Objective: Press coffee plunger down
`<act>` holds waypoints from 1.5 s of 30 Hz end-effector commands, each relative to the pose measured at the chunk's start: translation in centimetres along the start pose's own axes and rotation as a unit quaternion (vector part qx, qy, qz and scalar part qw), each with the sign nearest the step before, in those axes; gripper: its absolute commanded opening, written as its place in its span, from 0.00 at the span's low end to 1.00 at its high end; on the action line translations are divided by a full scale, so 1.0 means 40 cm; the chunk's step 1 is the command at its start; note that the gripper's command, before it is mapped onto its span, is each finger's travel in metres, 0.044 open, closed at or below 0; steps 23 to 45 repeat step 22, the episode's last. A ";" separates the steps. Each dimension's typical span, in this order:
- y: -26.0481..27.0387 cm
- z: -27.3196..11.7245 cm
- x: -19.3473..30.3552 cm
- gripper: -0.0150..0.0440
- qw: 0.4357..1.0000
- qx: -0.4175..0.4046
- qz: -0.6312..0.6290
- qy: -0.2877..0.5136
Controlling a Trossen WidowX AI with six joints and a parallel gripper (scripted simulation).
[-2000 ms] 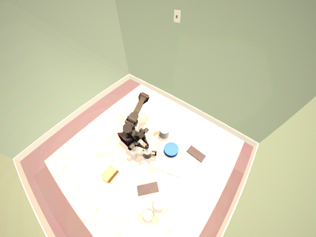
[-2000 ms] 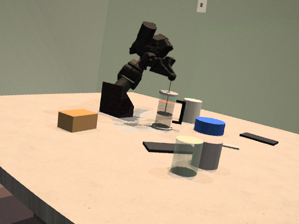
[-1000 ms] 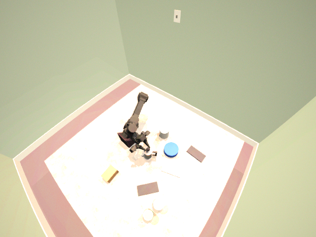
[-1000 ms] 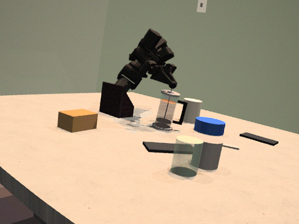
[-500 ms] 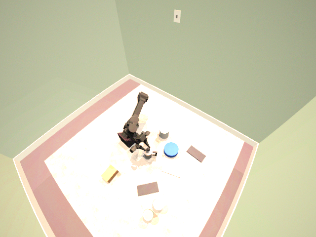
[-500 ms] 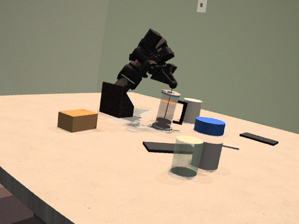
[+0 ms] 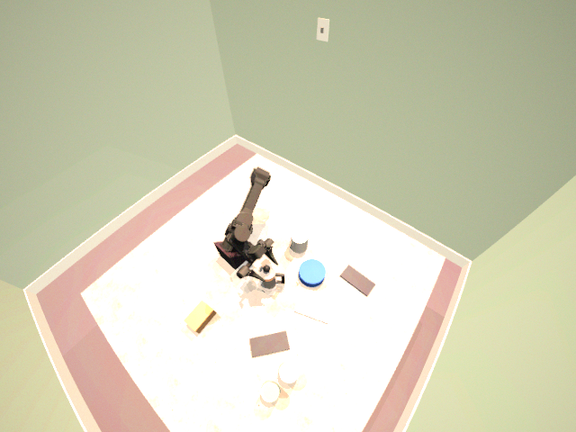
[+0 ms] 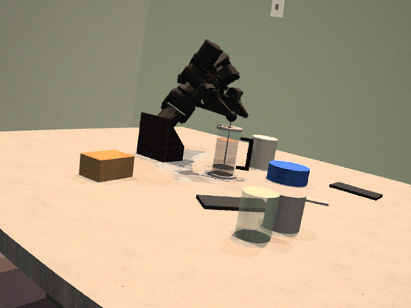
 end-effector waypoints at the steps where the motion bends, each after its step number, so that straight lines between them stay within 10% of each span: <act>1: -0.001 0.000 0.000 1.00 1.000 0.002 -0.001 0.000; 45: 0.006 -0.142 -0.144 1.00 1.000 0.000 0.005 0.007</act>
Point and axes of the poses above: the point midway between the two fingers, 35 mm back from their tips, its own z axis out along the fingers, its own y axis across the jaws, x = y × z, the point moved 7 cm from there along -z, back along the fingers, and after that the axes turned 1 degree about -z, right-handed, at the moved point
